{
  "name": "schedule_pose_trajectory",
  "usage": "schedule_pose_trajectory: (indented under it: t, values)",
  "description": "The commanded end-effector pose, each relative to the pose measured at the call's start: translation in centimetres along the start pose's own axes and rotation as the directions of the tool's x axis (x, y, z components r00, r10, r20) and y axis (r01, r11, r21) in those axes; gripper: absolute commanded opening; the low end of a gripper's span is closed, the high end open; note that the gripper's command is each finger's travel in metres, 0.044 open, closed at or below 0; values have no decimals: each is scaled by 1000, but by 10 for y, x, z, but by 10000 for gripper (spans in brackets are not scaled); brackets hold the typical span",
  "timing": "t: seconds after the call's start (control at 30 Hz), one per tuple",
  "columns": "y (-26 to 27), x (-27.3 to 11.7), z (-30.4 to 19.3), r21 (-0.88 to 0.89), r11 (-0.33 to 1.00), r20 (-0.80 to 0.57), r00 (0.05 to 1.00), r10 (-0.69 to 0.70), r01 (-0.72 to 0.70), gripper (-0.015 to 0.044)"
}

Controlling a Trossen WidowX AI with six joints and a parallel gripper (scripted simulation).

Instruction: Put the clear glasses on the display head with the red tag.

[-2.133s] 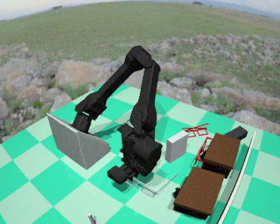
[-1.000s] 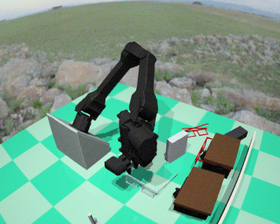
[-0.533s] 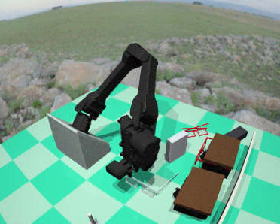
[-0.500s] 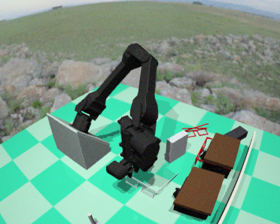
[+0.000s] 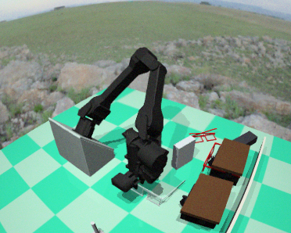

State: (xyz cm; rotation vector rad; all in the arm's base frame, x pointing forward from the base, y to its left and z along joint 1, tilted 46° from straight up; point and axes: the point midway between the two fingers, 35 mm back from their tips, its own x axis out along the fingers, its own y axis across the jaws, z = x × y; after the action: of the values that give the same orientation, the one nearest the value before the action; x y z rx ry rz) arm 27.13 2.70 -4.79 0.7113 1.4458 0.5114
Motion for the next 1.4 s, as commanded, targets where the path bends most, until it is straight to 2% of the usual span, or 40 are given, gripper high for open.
schedule_pose_trajectory:
  t: [0.0,0.27,0.3,0.87,1.03,1.37]
  values:
    - [0,7,-2,8,1000,-3,1000,6,-6,140]
    - [1,17,-3,7,1000,-3,1000,9,-9,140]
    - [1,14,-2,0,1000,-2,1000,3,-3,114]
    - [1,14,-2,0,1000,-2,1000,3,-3,0]
    - [1,13,-1,0,1000,-2,1000,3,-3,0]
    - [-3,-35,2,5,1000,-1,1000,-5,5,0]
